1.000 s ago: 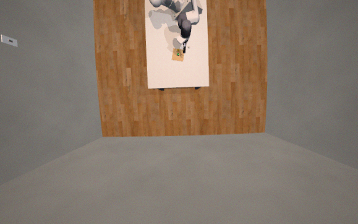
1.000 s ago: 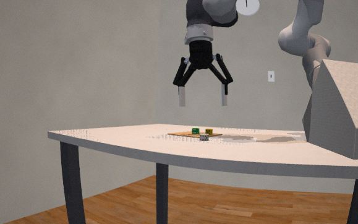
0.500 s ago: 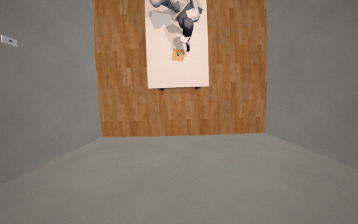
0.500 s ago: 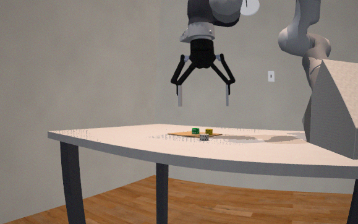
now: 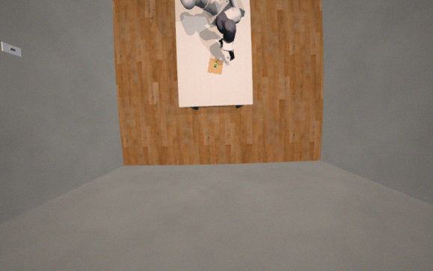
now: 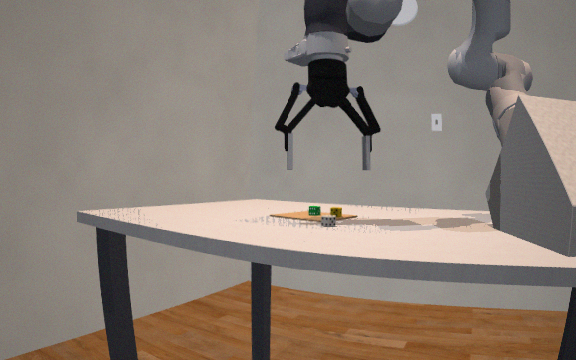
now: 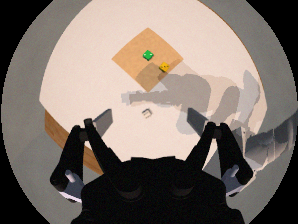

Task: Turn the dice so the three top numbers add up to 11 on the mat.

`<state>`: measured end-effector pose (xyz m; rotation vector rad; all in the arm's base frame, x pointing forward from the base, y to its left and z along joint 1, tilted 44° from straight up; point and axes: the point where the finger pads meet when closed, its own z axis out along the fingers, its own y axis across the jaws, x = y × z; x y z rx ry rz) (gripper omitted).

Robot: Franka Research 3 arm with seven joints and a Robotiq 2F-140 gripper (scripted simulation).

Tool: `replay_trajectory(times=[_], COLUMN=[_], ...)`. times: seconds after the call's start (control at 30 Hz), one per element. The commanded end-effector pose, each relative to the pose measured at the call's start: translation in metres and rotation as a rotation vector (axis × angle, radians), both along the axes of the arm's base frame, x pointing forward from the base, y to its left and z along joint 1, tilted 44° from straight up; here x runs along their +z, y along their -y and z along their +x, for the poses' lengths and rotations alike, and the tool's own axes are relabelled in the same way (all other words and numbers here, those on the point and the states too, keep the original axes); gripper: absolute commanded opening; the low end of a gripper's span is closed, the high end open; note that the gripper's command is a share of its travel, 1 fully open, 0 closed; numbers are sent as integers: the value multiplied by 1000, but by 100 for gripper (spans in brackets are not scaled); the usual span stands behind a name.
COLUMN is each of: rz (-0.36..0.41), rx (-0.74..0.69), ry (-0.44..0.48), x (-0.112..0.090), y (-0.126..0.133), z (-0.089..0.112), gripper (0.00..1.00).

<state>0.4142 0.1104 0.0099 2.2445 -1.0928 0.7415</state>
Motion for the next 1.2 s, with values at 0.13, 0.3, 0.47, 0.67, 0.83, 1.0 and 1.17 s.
replay_trajectory(times=[0.13,0.3,0.47,0.67,0.83,1.0,1.17], rz=[-47,-80,-105,-117,-117,-117,-117], rx=[166,277,359,400,400,400,400], ry=[-135,-230,-299,-333,-333,-333,-333], x=[-4,-10,-15,-17,-17,-17,-17], y=[-5,-12,-17,-20,-20,-20,-20], z=[-1,-6,-10,-12,-12,-12,-12], gripper=[100,100,100,100,21,21,21])
